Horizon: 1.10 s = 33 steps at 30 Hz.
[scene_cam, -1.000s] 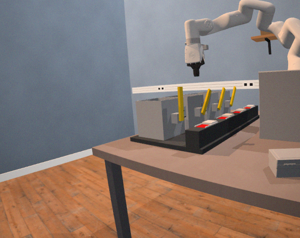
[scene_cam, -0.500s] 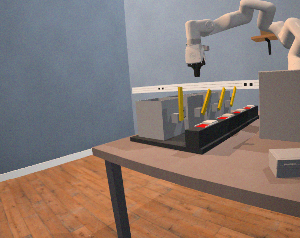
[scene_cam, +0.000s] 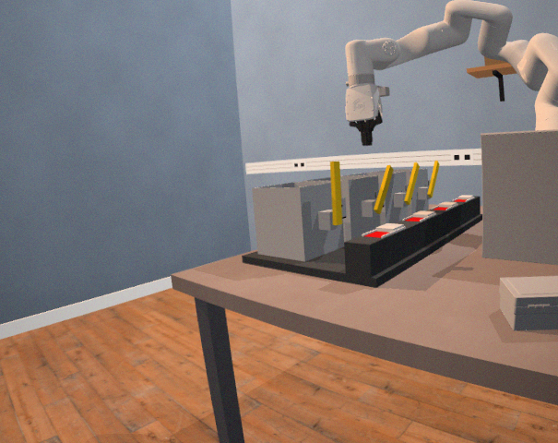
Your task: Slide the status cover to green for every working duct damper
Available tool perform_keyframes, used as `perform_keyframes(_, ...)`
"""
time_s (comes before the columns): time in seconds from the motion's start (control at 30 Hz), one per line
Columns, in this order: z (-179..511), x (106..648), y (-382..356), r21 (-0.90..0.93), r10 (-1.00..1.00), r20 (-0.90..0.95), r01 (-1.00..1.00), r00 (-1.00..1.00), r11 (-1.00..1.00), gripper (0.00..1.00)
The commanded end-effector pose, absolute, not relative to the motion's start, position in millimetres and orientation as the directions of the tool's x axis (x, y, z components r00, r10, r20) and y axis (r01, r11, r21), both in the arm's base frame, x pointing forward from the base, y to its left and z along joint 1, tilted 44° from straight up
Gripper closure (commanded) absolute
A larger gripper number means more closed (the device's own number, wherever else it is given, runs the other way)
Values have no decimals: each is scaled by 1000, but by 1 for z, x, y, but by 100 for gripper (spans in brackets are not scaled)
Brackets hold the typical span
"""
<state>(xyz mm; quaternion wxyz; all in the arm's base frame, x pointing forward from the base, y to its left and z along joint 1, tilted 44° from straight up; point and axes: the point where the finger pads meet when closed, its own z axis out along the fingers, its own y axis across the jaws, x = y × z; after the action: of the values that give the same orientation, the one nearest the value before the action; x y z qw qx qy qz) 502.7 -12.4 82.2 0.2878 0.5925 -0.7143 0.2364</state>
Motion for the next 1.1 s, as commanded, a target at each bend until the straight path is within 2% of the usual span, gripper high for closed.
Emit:
perform_keyframes(0.0, 83, 504, -11, 0, -711, 690, -983, -134, 184, 100)
perform_keyframes(0.17, 83, 495, -10, 0, -711, 690, -983, -134, 184, 100)
perform_keyframes(0.27, 82, 455, -3, 1, -711, 690, -983, -134, 185, 100)
perform_keyframes(0.4, 82, 420, 3, 0, -711, 691, -983, -134, 185, 100)
perform_keyframes(0.47, 82, 420, 3, 0, -711, 691, -983, -134, 185, 100)
perform_keyframes(0.5, 82, 396, 8, 0, -711, 690, -983, -134, 185, 100)
perform_keyframes(0.8, 83, 318, 24, 0, -712, 690, -983, -133, 184, 100)
perform_keyframes(1.07, 83, 310, 25, 0, -711, 690, -983, -133, 184, 100)
